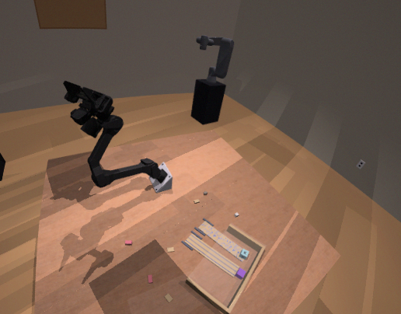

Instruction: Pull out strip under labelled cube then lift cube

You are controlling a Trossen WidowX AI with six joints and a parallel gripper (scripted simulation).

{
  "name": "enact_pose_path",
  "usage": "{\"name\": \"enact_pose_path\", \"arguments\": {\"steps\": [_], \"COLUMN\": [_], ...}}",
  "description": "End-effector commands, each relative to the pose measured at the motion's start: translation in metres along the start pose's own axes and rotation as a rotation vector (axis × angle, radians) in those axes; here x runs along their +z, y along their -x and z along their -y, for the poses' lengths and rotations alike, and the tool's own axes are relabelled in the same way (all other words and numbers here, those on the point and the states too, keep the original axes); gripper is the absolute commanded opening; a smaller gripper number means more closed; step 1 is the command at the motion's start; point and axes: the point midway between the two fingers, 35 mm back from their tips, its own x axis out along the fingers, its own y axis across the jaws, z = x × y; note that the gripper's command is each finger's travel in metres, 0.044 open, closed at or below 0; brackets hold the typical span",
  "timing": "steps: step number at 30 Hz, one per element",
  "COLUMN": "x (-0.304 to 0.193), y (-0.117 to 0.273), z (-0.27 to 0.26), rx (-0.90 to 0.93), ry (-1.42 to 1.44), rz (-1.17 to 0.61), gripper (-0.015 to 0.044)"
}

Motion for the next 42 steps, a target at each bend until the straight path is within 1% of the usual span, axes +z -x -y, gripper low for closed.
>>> {"name": "enact_pose_path", "arguments": {"steps": [1,5,9,16,23,28,33,38,42], "x": [-0.001,-0.020,-0.051,-0.085,-0.084,-0.060,-0.016,0.040,0.090], "y": [0.000,0.001,0.003,0.014,0.040,0.071,0.113,0.162,0.207], "z": [0.001,0.016,0.056,0.146,0.253,0.330,0.396,0.443,0.464], "rx": [-0.001,-0.032,-0.107,-0.279,-0.509,-0.717,-0.952,-1.212,-1.437], "ry": [0.004,0.111,0.320,0.702,1.076,1.333,1.562,1.754,1.873], "rz": [-0.002,-0.051,-0.140,-0.284,-0.439,-0.570,-0.709,-0.865,-1.007], "gripper": [0.0400,0.0400,0.0400,0.0400,0.0400,0.0400,0.0400,0.0400,0.0400]}}
